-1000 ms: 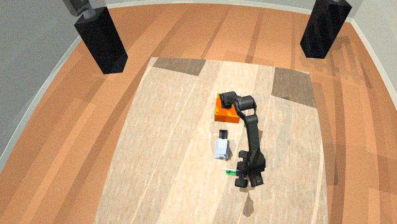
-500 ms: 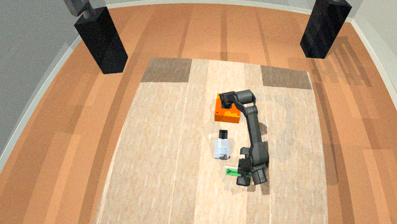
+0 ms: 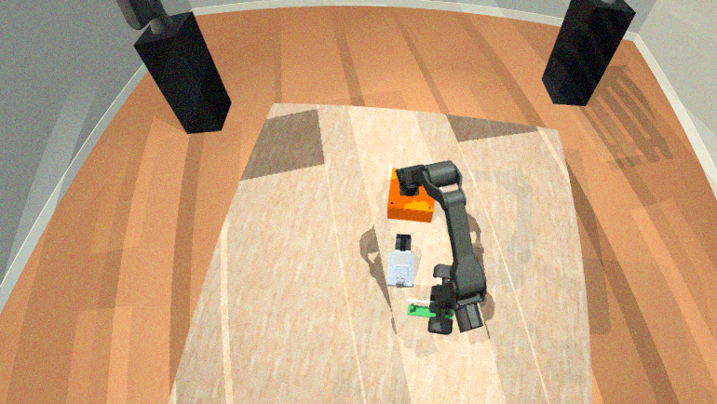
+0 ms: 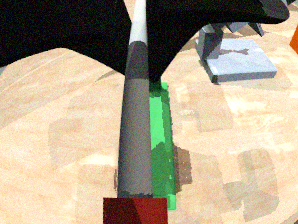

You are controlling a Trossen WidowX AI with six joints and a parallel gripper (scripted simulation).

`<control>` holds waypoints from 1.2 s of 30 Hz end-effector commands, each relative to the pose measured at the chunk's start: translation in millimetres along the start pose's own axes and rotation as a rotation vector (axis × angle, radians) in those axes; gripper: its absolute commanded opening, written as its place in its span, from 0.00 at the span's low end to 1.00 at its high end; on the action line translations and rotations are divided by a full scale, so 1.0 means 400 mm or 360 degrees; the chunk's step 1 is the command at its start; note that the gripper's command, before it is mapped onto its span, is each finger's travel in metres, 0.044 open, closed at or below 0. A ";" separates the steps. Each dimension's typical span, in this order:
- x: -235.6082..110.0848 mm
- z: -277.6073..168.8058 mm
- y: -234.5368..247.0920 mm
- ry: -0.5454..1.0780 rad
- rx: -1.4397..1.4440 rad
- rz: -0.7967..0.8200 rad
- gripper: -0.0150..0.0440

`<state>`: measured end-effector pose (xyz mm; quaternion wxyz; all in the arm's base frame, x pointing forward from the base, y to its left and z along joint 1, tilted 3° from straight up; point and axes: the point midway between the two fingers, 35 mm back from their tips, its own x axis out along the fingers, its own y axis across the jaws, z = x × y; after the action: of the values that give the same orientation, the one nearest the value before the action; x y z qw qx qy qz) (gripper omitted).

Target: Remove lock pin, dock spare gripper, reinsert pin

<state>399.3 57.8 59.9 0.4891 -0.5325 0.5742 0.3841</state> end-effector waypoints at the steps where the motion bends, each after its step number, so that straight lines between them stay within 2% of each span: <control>1: -0.013 0.004 0.024 -0.0002 0.0001 -0.0005 0.25; 26: -0.066 0.013 0.219 -0.0003 -0.0063 -0.0013 0.25; 36: -0.050 0.017 0.254 -0.0004 -0.0076 -0.0014 0.25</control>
<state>302.2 82.7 75.7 0.4780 -0.5479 0.5607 0.3961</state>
